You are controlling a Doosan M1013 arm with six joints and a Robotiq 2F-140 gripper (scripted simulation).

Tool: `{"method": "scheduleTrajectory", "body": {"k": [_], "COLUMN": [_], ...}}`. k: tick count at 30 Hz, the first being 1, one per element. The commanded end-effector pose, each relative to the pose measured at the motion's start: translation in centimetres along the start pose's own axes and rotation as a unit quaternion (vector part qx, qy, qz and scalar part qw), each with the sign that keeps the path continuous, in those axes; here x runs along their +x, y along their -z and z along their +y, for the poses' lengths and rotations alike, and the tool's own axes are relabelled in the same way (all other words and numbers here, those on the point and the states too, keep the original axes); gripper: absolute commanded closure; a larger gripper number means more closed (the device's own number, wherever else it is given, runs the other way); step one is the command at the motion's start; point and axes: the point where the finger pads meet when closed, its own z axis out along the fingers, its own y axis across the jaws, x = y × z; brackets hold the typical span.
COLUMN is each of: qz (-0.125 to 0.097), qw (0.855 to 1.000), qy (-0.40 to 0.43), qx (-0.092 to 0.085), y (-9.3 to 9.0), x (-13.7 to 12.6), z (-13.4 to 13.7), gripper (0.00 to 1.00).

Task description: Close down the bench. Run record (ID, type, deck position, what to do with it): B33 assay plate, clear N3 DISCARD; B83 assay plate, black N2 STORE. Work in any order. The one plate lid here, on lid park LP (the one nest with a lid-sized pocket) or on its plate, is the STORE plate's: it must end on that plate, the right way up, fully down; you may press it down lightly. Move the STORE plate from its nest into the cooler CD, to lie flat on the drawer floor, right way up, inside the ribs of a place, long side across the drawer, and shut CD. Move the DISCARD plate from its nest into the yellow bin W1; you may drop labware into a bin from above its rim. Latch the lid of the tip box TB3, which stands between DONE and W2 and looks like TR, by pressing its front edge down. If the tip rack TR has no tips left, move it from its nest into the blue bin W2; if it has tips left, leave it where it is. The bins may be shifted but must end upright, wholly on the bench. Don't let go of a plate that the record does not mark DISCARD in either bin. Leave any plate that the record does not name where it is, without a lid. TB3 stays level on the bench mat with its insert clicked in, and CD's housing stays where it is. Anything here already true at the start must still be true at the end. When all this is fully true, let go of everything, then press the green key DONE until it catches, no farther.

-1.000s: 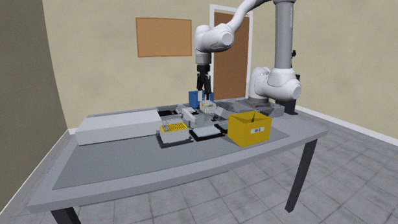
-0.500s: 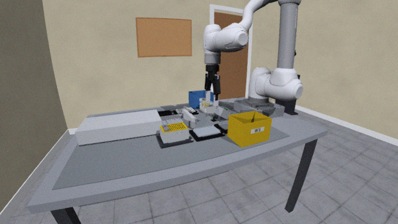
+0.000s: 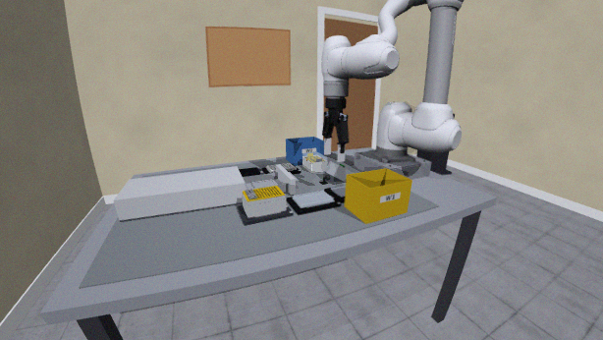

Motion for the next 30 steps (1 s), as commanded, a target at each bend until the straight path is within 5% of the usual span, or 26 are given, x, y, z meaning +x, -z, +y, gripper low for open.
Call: {"method": "scheduleTrajectory", "body": {"k": [1,16,30], "qz": [0.000,0.000,0.000], "qw": [1.000,1.000,1.000], "qy": [0.000,0.000,0.000], "qx": [0.000,0.000,0.000], "y": [0.1,0.3,0.1], "x": [-1.2,-5.0,-5.1], "z": [-1.1,-4.6,-4.7], "gripper": [0.34,0.34,0.34]}}
